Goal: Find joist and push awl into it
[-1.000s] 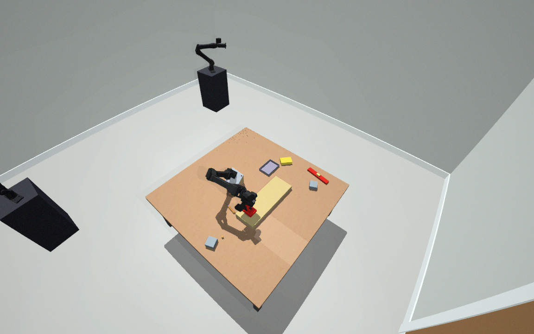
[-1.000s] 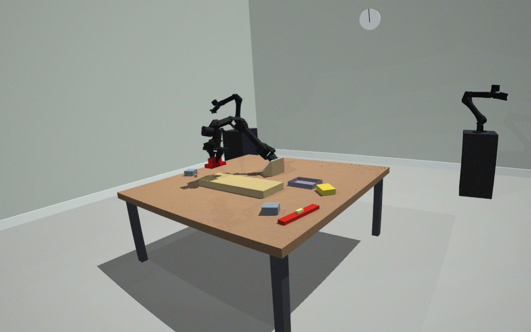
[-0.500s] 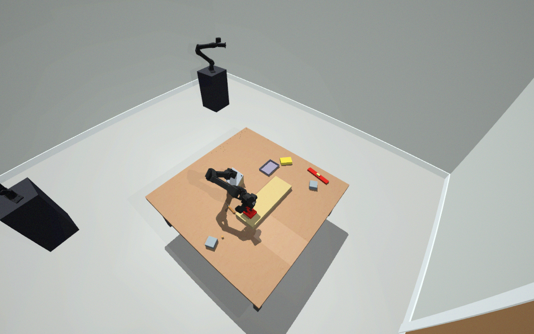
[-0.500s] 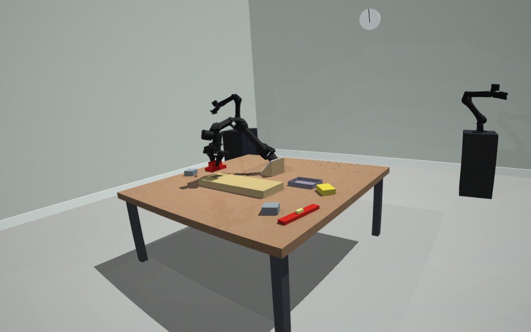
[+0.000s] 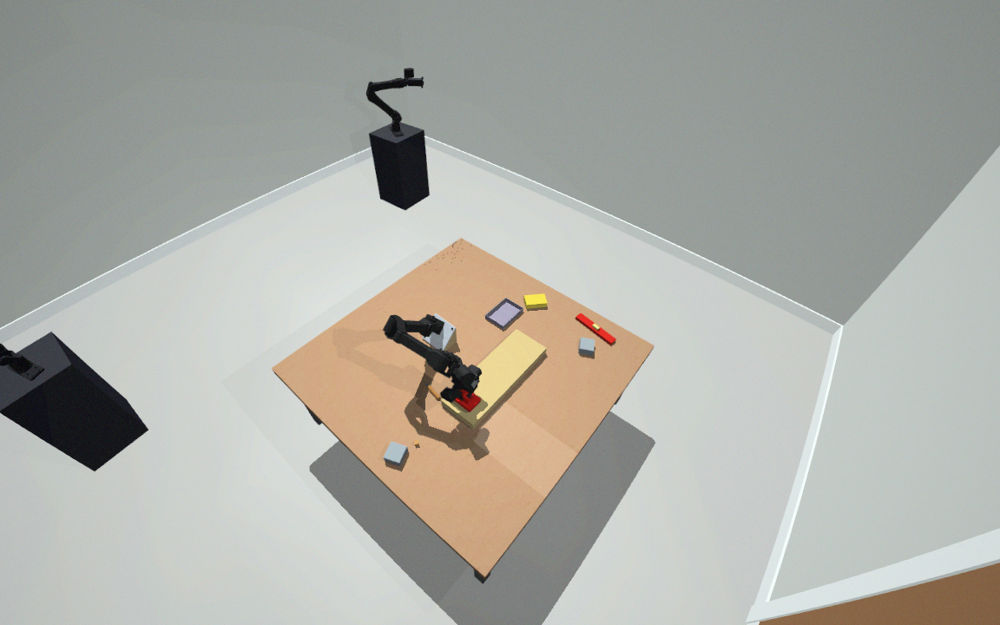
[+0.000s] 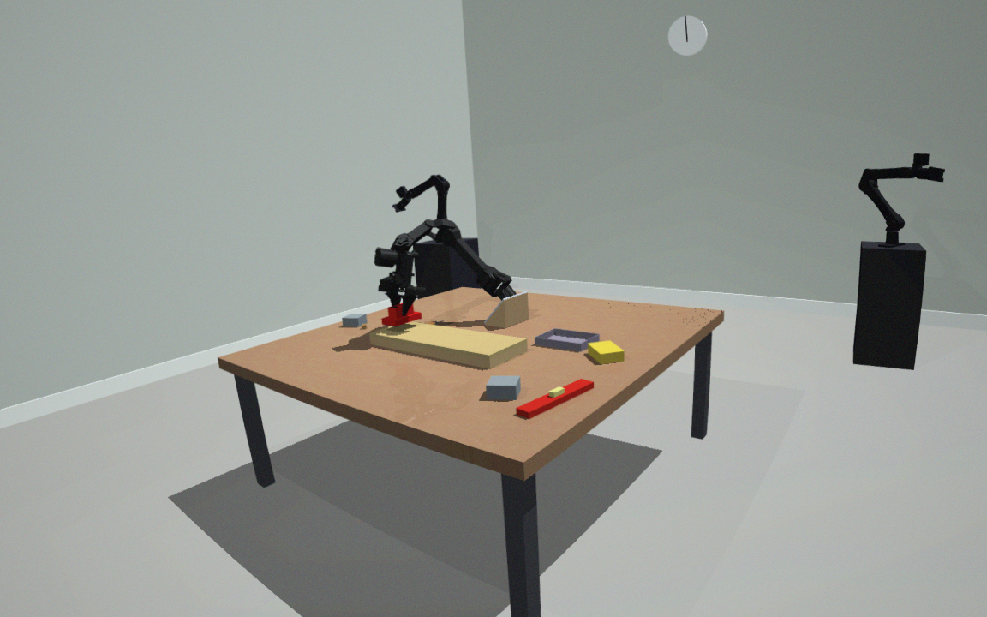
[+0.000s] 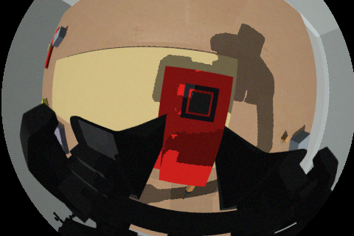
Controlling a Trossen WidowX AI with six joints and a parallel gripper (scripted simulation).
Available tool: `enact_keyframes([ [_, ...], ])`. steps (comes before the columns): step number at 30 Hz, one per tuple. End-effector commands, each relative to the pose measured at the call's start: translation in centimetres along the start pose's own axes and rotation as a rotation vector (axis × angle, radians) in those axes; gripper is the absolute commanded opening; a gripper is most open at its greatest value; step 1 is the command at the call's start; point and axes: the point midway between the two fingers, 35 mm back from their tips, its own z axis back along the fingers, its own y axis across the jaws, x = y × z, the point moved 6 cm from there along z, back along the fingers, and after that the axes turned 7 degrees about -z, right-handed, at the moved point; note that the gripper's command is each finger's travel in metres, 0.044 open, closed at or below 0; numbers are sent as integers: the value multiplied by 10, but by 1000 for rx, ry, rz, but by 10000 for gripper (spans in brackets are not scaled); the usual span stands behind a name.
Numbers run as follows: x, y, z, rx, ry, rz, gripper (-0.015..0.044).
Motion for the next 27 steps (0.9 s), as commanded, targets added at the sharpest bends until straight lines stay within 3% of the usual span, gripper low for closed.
enact_keyframes([
  [1,-1,1,-3,4,-6,4,0],
  [18,-7,0,-22,2,-7,5,0],
  [27,-10,23,-22,4,-6,5,0],
])
